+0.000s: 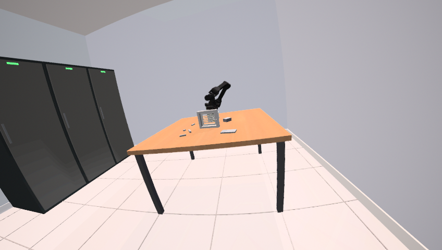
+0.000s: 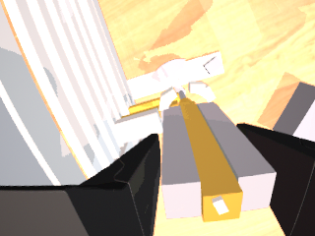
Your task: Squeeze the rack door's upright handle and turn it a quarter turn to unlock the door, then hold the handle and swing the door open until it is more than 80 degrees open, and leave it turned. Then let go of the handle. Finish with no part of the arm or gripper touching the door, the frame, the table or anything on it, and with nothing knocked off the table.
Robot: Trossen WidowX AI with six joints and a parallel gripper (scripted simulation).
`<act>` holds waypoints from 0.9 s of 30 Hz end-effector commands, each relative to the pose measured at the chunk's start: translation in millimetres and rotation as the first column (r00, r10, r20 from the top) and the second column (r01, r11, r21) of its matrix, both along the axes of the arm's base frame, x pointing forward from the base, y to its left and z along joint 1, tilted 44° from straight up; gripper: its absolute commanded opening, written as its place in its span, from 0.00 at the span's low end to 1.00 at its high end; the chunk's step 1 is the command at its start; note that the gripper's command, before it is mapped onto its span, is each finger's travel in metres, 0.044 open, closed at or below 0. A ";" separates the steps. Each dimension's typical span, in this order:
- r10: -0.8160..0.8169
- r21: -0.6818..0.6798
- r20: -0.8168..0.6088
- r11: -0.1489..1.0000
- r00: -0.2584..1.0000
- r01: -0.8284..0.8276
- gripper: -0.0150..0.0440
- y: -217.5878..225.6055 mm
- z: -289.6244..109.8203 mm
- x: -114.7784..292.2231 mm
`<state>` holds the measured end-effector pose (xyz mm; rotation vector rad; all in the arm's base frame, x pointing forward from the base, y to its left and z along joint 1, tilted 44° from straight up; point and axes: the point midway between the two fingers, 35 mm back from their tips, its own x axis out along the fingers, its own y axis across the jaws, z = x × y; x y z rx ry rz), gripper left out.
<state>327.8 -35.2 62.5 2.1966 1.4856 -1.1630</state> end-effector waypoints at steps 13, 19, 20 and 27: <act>-0.004 -0.002 -0.005 1.000 1.000 0.004 0.43 -0.4 -0.4 0.0; -0.004 -0.002 -0.005 1.000 1.000 0.004 0.36 -0.4 -0.4 0.0; -0.004 -0.002 -0.005 1.000 1.000 0.004 0.35 -0.4 -0.4 0.0; -0.004 -0.002 -0.005 1.000 1.000 0.004 0.28 -0.4 -0.4 0.0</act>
